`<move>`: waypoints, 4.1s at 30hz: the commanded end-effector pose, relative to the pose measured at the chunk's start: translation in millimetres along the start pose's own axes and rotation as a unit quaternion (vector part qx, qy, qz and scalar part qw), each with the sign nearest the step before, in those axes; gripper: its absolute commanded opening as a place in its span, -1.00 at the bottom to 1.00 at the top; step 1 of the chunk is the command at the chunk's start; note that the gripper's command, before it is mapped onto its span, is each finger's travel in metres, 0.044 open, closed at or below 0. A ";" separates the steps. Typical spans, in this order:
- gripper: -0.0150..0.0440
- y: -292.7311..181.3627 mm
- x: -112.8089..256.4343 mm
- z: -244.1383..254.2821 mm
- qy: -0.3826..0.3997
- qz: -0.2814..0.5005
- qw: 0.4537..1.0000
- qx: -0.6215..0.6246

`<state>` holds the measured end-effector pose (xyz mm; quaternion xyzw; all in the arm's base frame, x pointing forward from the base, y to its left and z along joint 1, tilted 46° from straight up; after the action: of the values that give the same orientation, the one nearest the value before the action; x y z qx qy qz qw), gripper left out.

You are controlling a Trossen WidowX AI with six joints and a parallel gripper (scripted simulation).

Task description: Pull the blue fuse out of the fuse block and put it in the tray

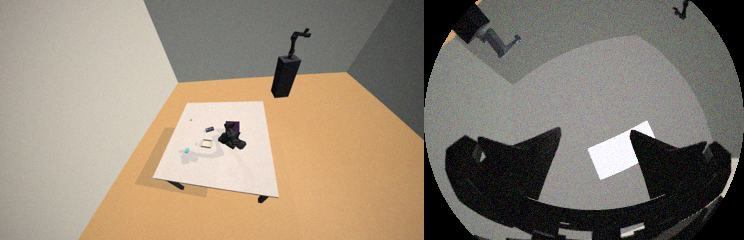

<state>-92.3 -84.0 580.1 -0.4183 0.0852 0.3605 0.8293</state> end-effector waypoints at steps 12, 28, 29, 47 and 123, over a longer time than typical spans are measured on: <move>-0.20 -115.1 31.3 -65.9 0.035 0.188 0.962 0.197; -0.26 -230.4 124.5 -210.2 0.043 0.464 0.795 0.389; -0.26 -235.2 133.7 -222.4 0.040 0.484 0.778 0.399; -0.26 -202.5 331.3 -436.7 -0.100 0.795 0.380 0.462; -0.26 101.1 547.6 -452.0 -0.598 0.737 -0.263 0.175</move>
<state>309.4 -99.0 -12.1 -0.5339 0.1440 -0.7514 0.3600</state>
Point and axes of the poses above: the point midway between the two fingers, 35 mm back from their tips, its own x axis back along the fingers, its own z axis across the jaws, y = z × x, the point moved 1 cm from there along x, back along the fingers, and after that the axes turned 8 degrees about x, right-handed, at the moved point
